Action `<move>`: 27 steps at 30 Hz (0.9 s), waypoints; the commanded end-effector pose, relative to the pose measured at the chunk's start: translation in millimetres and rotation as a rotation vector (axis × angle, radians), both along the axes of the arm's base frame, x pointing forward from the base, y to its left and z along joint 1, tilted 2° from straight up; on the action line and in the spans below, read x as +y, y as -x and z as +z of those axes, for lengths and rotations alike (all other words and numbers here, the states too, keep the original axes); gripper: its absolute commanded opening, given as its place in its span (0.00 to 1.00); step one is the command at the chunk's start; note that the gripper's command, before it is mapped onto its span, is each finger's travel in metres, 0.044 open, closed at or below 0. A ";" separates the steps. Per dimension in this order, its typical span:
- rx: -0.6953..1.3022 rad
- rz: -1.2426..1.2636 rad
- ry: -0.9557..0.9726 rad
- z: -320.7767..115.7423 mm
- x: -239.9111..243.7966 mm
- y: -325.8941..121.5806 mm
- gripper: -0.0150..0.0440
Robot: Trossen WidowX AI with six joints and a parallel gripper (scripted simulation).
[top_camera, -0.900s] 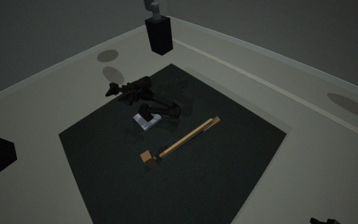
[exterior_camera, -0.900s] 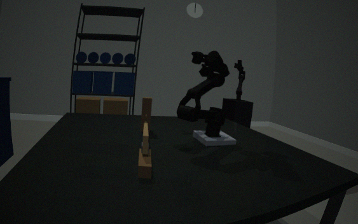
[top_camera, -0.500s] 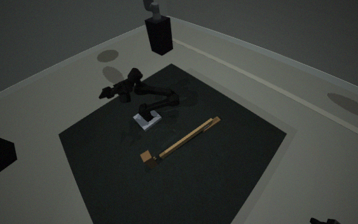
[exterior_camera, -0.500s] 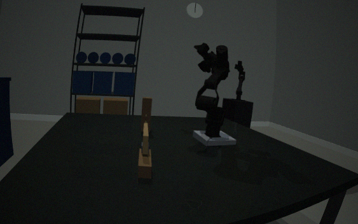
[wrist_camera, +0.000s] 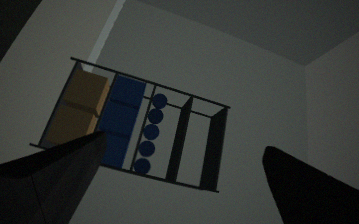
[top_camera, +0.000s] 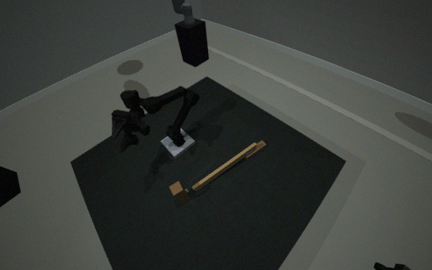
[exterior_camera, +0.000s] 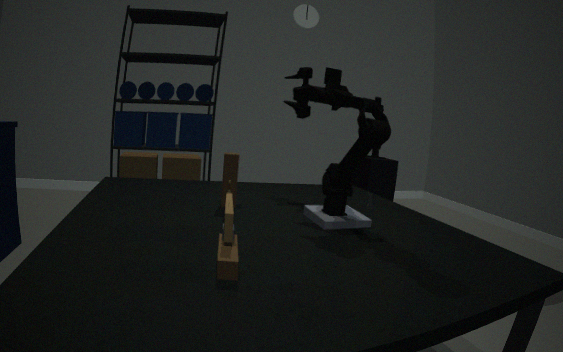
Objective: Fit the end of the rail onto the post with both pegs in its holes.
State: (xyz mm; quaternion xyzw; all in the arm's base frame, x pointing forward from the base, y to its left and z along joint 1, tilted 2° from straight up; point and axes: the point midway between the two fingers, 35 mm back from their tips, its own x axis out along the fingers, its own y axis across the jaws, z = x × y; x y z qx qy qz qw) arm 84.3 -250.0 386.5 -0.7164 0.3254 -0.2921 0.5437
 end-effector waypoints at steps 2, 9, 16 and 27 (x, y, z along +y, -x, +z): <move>-0.058 0.115 -0.279 -30.3 -18.4 -47.7 1.00; 0.028 0.241 -0.595 -79.4 -13.5 -124.9 1.00; 0.233 0.342 -0.870 -137.4 28.3 -199.2 1.00; 0.916 0.367 -1.102 -251.9 137.7 -250.3 1.00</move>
